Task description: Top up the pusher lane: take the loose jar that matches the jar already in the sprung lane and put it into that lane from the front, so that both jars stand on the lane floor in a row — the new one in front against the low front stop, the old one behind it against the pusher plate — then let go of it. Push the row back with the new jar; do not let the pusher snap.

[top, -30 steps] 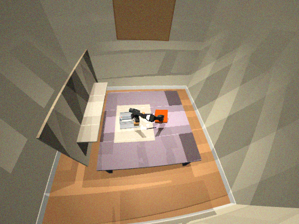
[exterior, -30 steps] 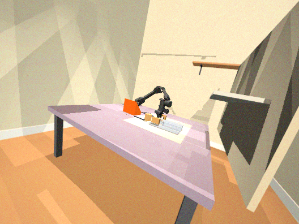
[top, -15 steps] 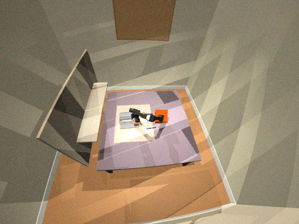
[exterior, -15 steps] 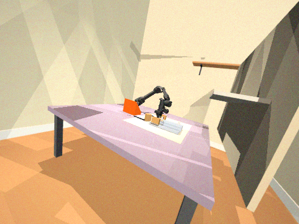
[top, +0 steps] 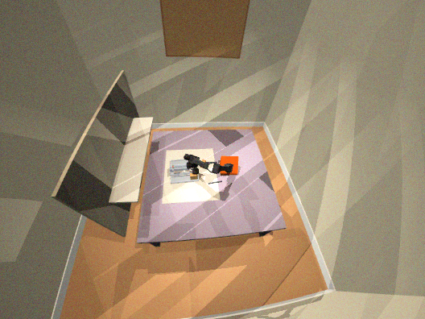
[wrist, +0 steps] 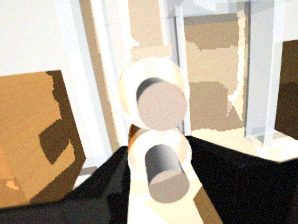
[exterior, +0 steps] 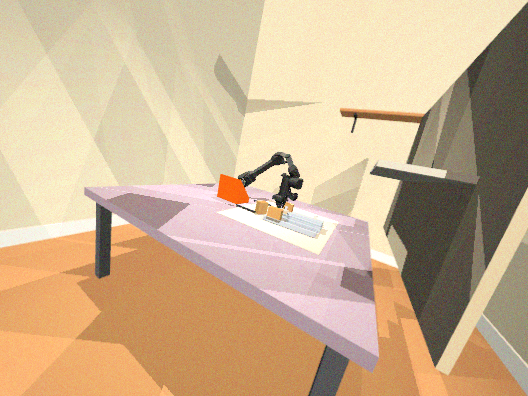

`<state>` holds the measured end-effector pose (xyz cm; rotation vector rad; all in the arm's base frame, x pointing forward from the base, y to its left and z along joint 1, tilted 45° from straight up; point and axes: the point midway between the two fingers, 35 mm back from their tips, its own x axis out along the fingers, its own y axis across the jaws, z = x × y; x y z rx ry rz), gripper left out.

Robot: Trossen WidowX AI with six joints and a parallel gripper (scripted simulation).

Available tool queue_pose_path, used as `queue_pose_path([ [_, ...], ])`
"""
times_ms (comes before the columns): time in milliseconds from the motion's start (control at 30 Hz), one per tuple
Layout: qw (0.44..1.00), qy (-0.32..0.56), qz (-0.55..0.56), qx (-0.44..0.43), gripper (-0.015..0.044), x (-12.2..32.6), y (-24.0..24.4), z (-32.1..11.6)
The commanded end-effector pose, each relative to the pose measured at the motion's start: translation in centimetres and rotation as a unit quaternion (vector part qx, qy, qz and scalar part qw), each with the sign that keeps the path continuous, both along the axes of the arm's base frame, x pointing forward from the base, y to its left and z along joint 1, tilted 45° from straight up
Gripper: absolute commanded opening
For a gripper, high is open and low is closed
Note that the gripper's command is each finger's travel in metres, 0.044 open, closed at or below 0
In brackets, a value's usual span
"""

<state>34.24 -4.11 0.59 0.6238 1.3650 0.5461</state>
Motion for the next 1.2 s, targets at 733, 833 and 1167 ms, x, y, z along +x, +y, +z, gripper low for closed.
queue_pose_path([
  [733, 1.000, -0.007, 0.001, 0.002, 0.0000, -0.42, 0.03, -0.06],
  [833, 1.000, -0.007, 0.001, 0.002, 0.0000, -0.42, 0.03, -0.06],
  [1167, 1.000, -0.007, 0.001, 0.002, 0.0131, -0.36, 0.04, -0.07],
])
